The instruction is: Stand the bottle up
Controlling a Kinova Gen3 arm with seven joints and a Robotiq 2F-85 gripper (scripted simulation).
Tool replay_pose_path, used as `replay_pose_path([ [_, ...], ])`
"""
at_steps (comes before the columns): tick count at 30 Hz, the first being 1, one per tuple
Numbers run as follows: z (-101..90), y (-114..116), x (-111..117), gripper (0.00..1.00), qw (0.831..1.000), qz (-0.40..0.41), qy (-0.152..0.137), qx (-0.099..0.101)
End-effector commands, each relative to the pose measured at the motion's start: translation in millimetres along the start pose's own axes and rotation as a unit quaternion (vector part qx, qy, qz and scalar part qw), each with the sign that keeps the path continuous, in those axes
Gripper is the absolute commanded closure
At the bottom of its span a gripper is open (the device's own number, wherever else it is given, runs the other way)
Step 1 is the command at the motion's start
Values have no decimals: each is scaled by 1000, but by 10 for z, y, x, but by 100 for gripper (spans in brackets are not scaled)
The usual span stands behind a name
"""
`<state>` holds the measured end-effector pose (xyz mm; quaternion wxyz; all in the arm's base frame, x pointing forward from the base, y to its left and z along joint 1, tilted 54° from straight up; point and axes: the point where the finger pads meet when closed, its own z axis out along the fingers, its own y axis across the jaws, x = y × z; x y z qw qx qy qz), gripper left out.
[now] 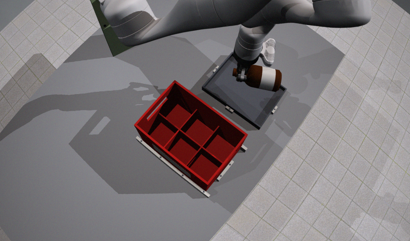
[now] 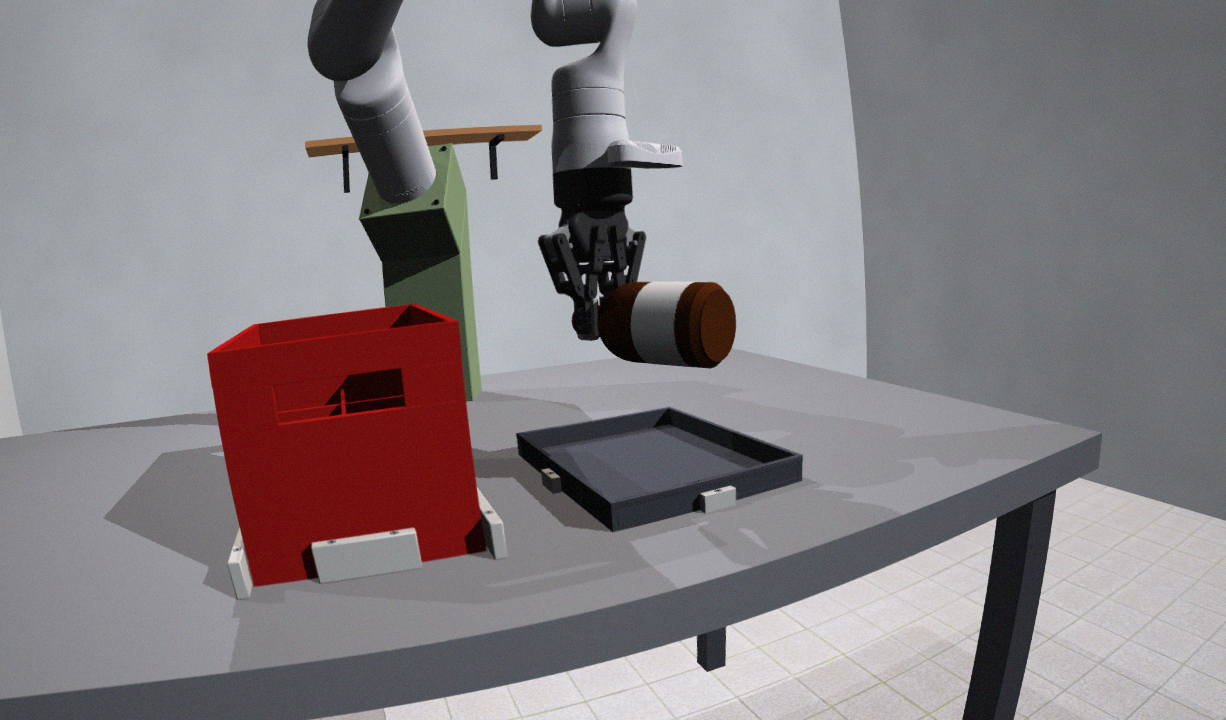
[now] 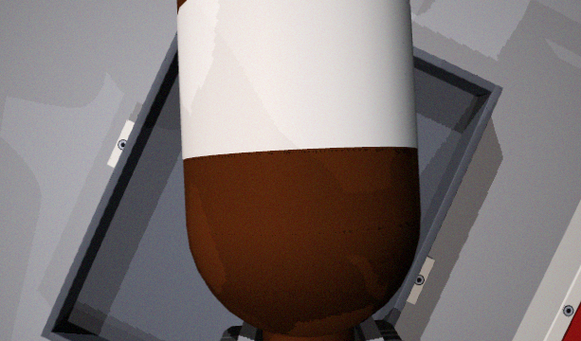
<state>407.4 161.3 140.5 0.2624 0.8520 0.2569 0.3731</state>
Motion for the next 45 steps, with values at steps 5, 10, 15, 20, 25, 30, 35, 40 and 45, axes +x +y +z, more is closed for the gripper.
replay_pose_path([
  [5,-104,-33,36,100,1000,0,5,5],
  [10,-174,-32,35,100,1000,0,5,5],
  [15,-239,-31,34,100,1000,0,5,5],
  [20,-275,-31,34,100,1000,0,5,5],
  [25,-331,-31,33,100,1000,0,5,5],
  [30,-380,-30,33,100,1000,0,5,5],
  [35,-422,-30,33,100,1000,0,5,5],
  [40,-443,-29,32,100,1000,0,5,5],
  [45,-473,-29,32,100,1000,0,5,5],
])
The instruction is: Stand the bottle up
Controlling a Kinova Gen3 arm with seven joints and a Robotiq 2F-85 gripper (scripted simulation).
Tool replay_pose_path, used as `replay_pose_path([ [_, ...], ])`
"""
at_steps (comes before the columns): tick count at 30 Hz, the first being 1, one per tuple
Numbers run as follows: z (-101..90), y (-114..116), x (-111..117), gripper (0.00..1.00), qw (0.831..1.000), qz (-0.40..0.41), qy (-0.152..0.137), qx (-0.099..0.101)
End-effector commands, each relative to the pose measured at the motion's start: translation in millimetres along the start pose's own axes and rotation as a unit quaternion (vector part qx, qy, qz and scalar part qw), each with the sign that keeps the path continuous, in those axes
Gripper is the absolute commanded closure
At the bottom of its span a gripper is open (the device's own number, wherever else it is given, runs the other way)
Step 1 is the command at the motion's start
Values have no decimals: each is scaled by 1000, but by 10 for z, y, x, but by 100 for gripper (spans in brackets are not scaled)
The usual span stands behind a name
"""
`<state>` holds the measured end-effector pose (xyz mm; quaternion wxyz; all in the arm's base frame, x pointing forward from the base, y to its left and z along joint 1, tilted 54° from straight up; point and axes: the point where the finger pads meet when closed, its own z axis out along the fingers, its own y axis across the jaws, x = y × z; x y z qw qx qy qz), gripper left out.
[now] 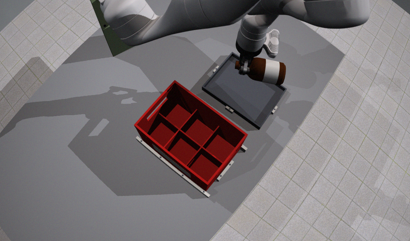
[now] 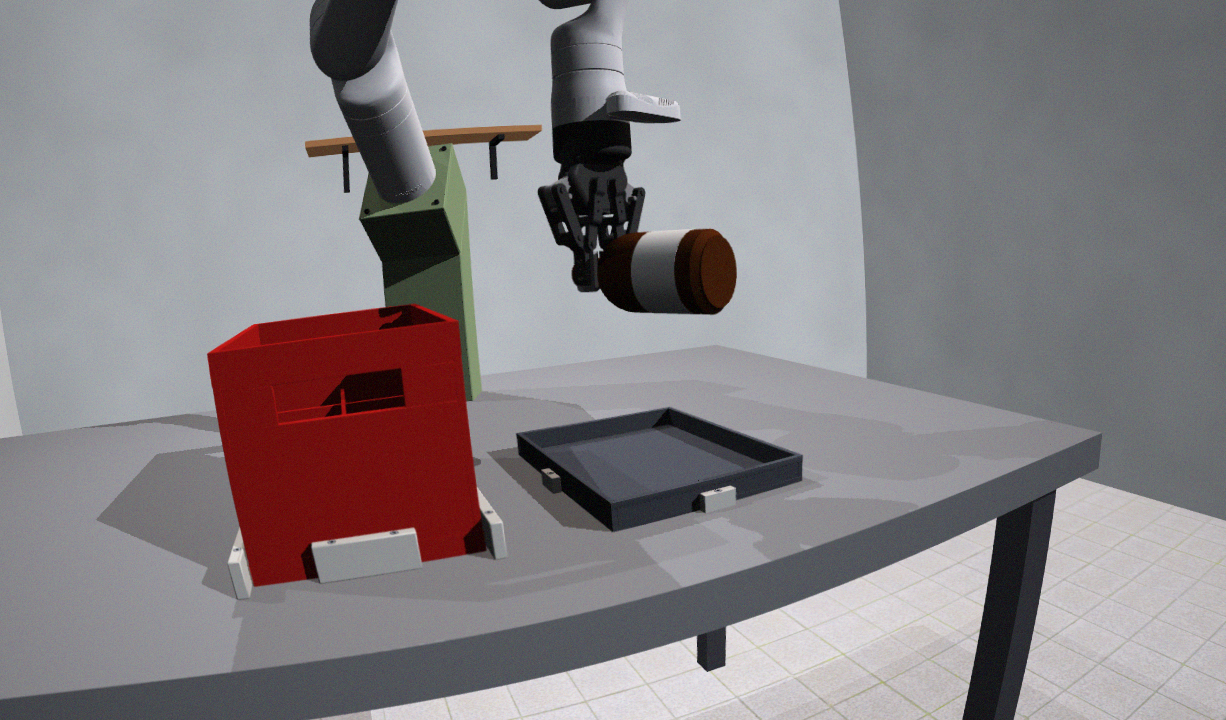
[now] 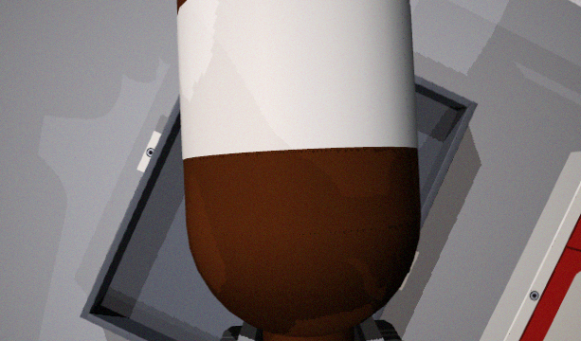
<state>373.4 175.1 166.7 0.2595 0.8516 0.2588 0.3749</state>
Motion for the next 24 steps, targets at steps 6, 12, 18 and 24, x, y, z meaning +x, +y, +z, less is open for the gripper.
replay_pose_path([
  [6,-50,-14,14,100,1000,0,2,2],
  [12,-62,-14,14,100,1000,0,2,2],
  [18,-74,-14,14,100,1000,0,2,2],
  [24,-78,-14,14,100,1000,0,2,2],
])
